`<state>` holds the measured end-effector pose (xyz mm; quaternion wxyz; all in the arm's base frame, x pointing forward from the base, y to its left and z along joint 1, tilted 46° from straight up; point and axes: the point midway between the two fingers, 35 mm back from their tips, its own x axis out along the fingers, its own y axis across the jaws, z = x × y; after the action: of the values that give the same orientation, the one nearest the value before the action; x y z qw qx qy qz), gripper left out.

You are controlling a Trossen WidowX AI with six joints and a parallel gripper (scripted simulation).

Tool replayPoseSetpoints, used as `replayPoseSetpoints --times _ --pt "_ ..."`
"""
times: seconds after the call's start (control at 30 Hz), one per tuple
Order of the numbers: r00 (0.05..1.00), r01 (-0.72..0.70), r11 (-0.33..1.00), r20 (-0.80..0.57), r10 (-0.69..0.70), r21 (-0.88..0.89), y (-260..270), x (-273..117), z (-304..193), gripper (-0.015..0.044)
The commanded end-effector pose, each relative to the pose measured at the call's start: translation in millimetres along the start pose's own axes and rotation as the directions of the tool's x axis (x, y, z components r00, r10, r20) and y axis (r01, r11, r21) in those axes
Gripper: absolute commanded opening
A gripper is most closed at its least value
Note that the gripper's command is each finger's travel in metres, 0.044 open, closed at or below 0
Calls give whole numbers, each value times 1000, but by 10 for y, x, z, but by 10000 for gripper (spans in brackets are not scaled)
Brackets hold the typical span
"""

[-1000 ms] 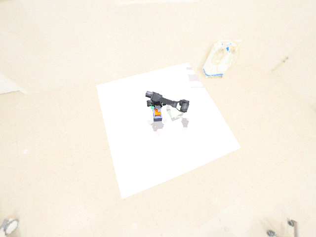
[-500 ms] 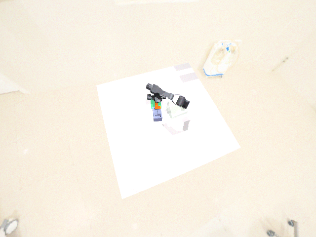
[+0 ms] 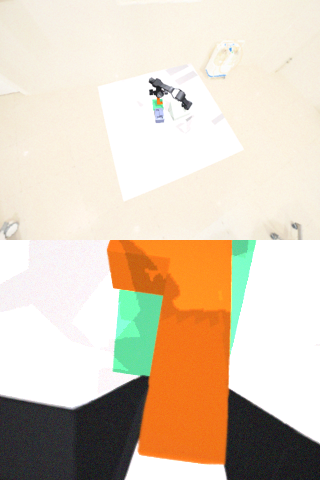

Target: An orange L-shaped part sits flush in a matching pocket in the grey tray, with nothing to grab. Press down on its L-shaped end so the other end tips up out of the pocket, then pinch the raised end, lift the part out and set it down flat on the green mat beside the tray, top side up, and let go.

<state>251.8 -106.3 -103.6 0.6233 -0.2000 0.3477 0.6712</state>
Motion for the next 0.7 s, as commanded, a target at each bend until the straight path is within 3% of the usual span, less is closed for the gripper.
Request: replayPoseSetpoints --times 0.0,0.67 --pt "1000 -3 1000 -3 3 -8 3 9 -104 0" --pt "1000 -3 1000 -2 3 -8 2 269 -104 0"
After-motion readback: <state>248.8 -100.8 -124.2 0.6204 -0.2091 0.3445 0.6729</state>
